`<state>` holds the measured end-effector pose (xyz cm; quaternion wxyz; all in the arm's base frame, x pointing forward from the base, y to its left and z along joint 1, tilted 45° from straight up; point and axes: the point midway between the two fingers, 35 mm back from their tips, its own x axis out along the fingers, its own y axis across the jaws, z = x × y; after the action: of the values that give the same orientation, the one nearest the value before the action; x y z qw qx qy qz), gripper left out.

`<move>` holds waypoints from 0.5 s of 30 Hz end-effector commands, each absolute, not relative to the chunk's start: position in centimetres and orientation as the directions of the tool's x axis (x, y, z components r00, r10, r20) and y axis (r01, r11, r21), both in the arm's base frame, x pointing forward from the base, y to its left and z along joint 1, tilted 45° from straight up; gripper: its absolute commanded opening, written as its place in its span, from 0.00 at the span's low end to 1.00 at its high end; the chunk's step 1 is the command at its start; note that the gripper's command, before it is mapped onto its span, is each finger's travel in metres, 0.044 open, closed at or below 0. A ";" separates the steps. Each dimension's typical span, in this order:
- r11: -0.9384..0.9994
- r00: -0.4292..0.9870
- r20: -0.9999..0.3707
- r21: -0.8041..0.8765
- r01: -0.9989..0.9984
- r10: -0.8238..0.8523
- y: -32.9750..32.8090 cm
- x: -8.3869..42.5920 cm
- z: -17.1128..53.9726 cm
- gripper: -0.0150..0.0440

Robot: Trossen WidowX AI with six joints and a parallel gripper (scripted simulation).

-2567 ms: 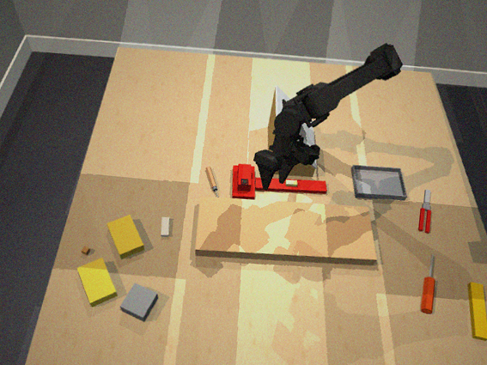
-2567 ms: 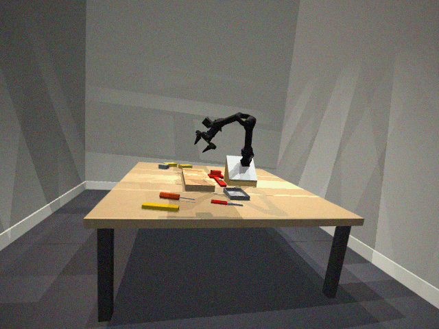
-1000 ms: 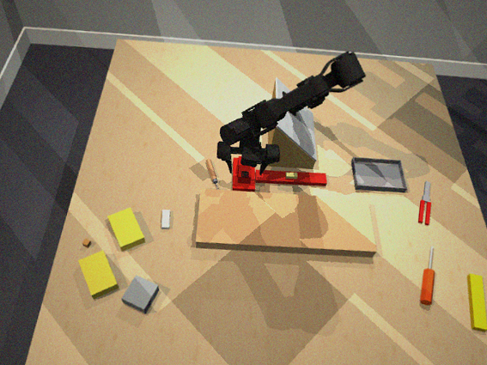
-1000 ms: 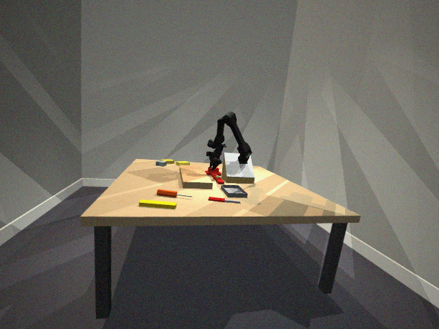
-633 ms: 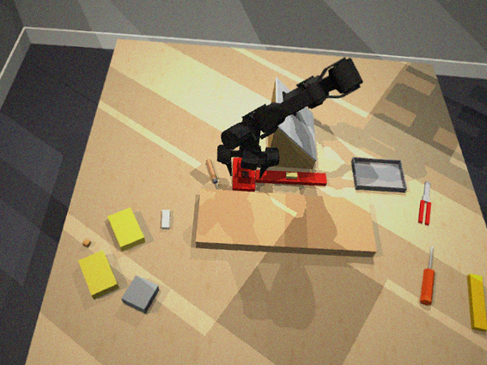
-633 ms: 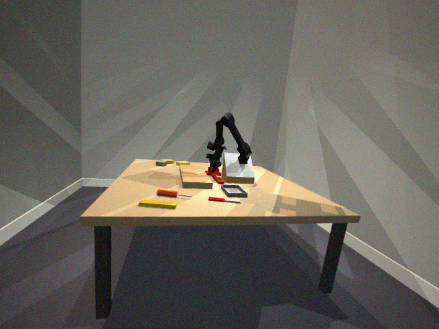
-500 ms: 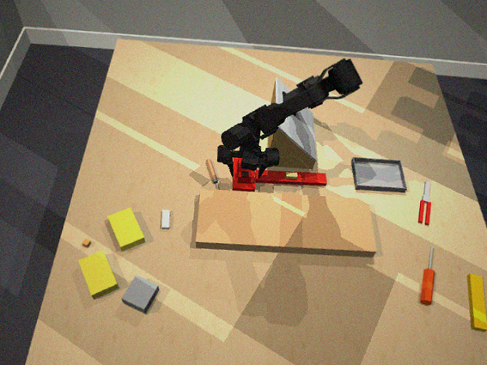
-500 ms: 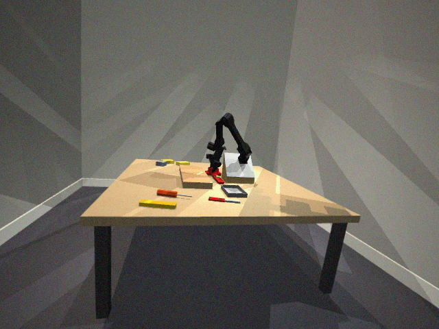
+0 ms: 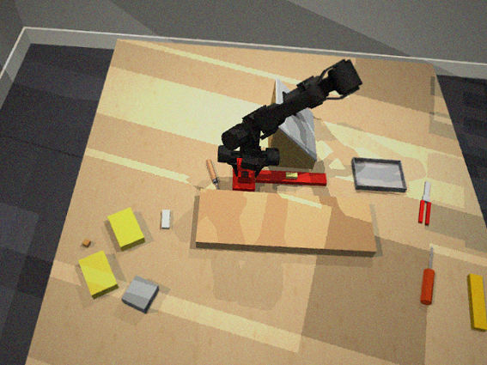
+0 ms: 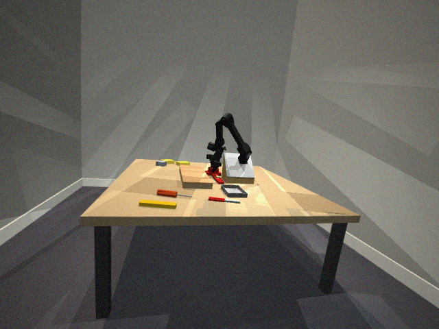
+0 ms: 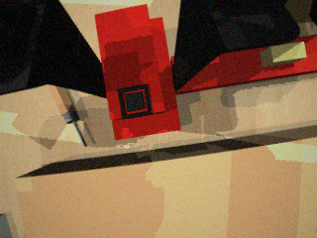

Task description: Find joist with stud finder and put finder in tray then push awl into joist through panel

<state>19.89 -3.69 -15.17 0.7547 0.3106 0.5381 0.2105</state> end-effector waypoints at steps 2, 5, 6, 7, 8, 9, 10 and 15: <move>0.715 0.335 -0.678 0.699 0.019 0.655 -3.6 19.9 -15.1 0.66; 0.715 0.335 -0.678 0.699 0.019 0.655 -3.6 19.9 -15.1 0.63; 0.715 0.335 -0.678 0.699 0.019 0.655 -3.6 19.9 -15.1 0.62; 0.715 0.335 -0.678 0.699 0.019 0.655 -3.6 19.9 -15.1 0.61; 0.715 0.335 -0.678 0.699 0.019 0.655 -3.6 19.9 -15.1 0.60; 0.715 0.335 -0.678 0.699 0.019 0.655 -3.6 19.9 -15.1 0.58; 0.715 0.335 -0.678 0.699 0.019 0.655 -3.6 19.9 -15.1 0.57; 0.715 0.335 -0.678 0.699 0.019 0.655 -3.6 19.9 -15.1 0.52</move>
<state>19.90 -3.84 -15.23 0.7562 0.3095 0.5378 0.2077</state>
